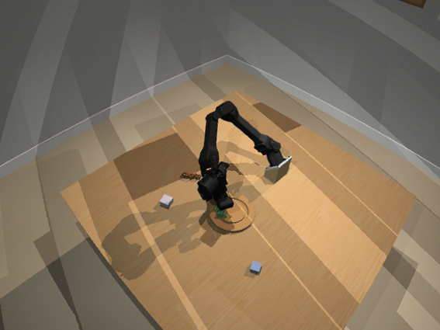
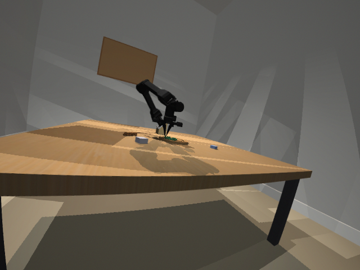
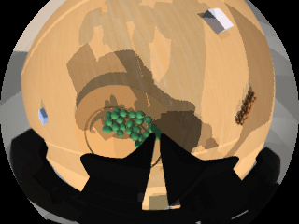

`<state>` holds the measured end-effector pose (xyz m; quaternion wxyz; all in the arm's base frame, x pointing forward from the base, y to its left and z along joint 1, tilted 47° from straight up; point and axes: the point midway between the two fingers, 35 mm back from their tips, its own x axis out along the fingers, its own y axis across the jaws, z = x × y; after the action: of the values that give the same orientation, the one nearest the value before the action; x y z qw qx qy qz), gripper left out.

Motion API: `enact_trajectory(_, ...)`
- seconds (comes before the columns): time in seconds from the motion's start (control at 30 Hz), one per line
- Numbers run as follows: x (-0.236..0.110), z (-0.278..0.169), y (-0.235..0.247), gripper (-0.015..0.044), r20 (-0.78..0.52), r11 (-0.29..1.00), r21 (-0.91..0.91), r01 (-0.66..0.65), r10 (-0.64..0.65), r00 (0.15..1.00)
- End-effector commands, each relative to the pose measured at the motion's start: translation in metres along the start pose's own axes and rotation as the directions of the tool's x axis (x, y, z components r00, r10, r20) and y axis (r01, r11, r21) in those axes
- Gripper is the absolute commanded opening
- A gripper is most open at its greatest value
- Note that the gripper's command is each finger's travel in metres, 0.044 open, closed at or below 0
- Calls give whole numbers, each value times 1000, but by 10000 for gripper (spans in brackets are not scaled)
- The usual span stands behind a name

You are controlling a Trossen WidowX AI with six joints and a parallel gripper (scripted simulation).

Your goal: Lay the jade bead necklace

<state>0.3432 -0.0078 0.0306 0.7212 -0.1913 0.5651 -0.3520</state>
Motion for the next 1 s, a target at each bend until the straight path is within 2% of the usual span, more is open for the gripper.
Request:
enact_trajectory(0.0, 0, -16, -3, 0, 2, 1000, 5, -1, 1, 1000)
enact_trajectory(0.97, 17, -20, -5, 0, 2, 1000, 4, 0, 0, 1000)
